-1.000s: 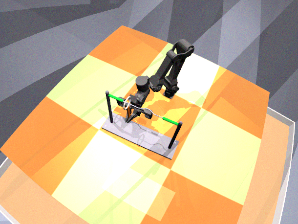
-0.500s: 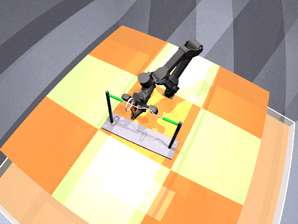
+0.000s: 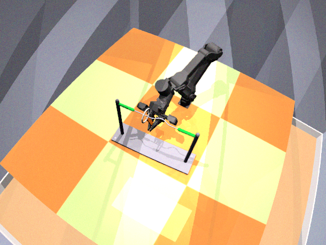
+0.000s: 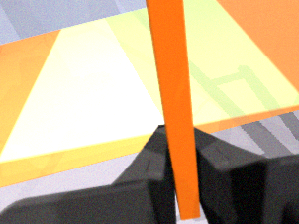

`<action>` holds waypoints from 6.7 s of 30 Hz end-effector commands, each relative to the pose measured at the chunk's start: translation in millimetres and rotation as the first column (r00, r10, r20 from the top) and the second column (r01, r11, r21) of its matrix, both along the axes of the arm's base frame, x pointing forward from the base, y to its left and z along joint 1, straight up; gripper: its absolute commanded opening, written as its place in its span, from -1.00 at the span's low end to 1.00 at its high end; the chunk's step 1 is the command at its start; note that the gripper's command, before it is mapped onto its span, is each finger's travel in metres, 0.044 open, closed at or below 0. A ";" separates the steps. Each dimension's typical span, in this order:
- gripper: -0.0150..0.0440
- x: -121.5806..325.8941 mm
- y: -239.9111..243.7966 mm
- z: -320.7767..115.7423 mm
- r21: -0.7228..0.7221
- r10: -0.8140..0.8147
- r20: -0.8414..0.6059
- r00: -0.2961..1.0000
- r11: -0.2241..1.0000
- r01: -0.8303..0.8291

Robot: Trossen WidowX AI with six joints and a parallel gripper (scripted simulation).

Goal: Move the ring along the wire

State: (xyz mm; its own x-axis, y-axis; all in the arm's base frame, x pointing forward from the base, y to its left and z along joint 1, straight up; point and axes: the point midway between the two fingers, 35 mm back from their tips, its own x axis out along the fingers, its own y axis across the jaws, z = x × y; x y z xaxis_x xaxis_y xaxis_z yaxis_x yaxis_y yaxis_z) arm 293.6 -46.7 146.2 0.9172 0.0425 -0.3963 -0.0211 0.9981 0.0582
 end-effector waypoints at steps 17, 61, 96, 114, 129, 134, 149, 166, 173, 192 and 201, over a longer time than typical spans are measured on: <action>-1.00 -21.4 -5.8 11.5 -0.102 0.161 -0.201 0.966 0.978 -0.184; -1.00 -74.1 -13.0 49.4 -0.226 0.202 -0.612 0.765 0.882 -0.414; -1.00 -80.8 96.3 43.9 0.065 -0.124 -0.580 0.805 0.978 0.198; -1.00 -66.9 120.2 41.2 0.104 -0.158 -0.508 0.847 0.965 0.242; -1.00 -44.4 105.7 14.4 0.011 -0.026 -0.232 0.972 1.000 0.029; -1.00 -35.3 104.6 7.7 -0.013 0.016 -0.140 0.990 1.000 -0.018; -1.00 -26.2 114.1 1.8 -0.045 0.077 -0.037 0.996 0.996 -0.079; -1.00 -27.6 130.7 1.8 -0.044 0.083 -0.032 0.996 0.995 -0.085; -1.00 -28.2 137.7 1.8 -0.043 0.084 -0.030 0.996 0.995 -0.086; -1.00 -28.2 142.1 -17.1 -0.043 0.085 -0.029 0.996 0.995 -0.086; -1.00 -28.3 142.1 -18.1 -0.043 0.085 -0.029 0.996 0.995 -0.086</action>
State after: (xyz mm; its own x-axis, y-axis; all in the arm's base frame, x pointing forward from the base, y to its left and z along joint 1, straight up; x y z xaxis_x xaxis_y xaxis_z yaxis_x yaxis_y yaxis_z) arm 265.5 96.1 129.1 0.8993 0.1072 -0.4240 -0.1109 0.9937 0.0161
